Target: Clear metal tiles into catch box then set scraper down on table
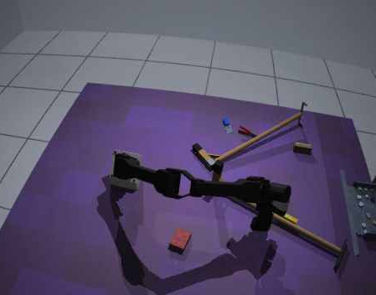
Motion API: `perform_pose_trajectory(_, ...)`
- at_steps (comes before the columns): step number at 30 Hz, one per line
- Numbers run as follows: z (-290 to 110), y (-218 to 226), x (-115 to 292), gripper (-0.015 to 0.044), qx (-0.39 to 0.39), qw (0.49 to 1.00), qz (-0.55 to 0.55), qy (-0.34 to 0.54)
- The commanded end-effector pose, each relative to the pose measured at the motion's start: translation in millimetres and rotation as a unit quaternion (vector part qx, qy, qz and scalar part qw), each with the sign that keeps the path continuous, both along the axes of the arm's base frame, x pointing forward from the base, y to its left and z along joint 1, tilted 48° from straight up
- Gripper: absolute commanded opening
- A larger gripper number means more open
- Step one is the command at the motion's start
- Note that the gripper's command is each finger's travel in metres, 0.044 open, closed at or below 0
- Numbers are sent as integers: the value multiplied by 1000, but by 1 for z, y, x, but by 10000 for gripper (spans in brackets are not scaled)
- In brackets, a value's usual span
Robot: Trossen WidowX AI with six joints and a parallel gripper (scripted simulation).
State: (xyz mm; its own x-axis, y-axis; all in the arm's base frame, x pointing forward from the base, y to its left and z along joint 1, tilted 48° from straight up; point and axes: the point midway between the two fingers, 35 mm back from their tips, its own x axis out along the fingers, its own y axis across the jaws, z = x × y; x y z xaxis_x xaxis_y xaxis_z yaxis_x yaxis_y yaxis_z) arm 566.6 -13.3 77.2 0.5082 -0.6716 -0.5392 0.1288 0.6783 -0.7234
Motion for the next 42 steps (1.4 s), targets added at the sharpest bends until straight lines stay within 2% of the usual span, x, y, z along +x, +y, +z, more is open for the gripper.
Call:
perform_pose_trajectory(1,-9,-9,-2,0,-1,1000,1,5)
perform_pose_trajectory(11,-20,-25,-4,0,-3,1000,0,3)
perform_pose_trajectory(42,-38,-6,8,0,-1,1000,0,4)
